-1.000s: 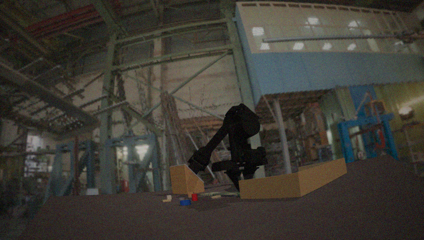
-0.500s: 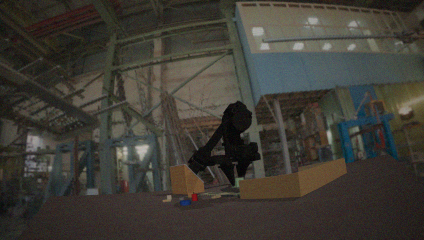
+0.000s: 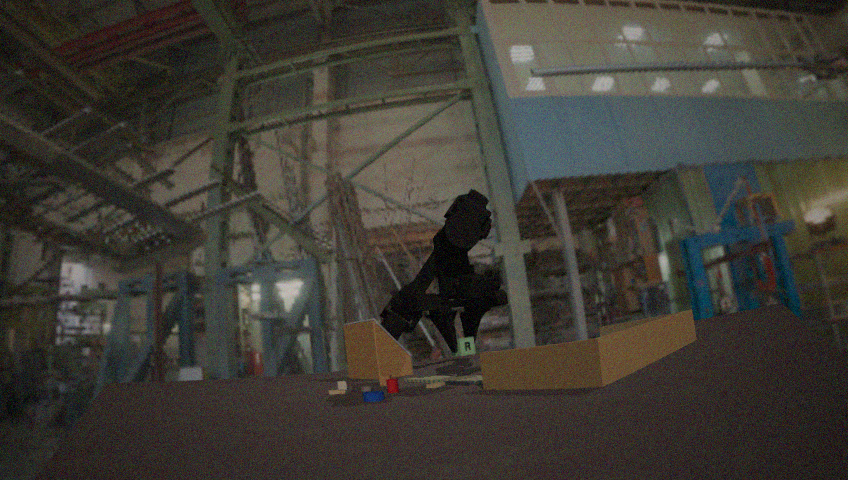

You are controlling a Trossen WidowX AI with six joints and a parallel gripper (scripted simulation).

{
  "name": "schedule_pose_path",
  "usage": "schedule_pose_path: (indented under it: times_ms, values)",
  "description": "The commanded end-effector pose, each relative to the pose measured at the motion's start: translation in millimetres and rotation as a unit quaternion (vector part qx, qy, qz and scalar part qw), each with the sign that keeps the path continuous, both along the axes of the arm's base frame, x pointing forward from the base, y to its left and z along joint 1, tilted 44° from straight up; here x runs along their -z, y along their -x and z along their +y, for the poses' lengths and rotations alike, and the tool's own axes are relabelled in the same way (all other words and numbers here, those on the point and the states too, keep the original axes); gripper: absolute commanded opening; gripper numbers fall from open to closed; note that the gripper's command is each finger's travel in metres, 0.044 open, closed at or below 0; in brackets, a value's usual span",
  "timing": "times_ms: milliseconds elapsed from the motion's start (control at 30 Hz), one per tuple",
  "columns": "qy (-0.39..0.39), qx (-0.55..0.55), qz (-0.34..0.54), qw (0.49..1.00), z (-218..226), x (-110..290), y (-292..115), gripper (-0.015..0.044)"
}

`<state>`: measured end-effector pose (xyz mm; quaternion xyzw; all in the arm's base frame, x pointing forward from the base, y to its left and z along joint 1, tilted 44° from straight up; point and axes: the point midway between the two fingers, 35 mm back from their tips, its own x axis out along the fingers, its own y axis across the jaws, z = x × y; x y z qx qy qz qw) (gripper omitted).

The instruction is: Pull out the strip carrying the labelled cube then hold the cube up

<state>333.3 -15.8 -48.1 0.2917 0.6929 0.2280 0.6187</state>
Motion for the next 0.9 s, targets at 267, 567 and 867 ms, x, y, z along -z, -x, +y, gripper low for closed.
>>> schedule_pose_path:
  times_ms: [267,567,867]
  values:
    - [0.001,0.001,-0.003,1.000,-0.6,-6.0,32.9,0.0000]
    - [0.002,0.001,-0.003,1.000,-24.9,-31.4,30.9,0.0000]
    - [0.002,0.001,-0.003,1.000,-24.9,-31.4,30.9,0.0000]
